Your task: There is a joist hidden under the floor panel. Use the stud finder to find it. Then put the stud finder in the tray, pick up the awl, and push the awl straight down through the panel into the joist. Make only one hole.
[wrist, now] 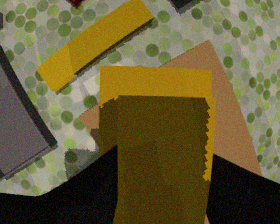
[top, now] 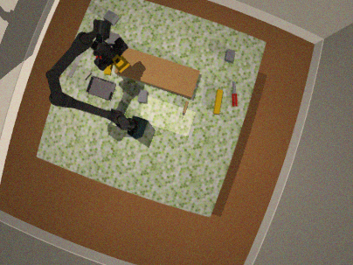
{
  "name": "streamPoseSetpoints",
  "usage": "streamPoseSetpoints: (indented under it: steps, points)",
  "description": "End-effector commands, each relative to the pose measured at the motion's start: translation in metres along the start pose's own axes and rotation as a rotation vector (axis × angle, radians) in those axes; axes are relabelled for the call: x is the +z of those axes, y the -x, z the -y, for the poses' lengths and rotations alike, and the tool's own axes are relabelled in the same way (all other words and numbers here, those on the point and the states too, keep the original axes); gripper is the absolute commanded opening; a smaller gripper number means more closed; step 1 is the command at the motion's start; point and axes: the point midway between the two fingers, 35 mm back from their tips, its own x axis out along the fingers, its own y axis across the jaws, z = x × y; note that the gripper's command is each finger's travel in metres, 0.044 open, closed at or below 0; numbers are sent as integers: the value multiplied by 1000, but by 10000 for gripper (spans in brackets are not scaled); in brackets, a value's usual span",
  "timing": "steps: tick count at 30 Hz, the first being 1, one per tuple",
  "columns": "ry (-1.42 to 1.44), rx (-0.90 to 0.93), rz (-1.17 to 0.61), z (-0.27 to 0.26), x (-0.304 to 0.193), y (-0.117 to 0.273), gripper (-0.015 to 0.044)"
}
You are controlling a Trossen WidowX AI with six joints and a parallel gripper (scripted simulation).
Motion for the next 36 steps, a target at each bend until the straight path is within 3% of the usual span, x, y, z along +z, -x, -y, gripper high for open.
streamPoseSetpoints:
  steps: [1, 28, 36]
  points:
    - [75, 14, 21, -27, 9, 2, 0]
    - [502, 197, 133, -194, 10, 10, 0]
    - [525, 209, 140, -202, 8, 9, 0]
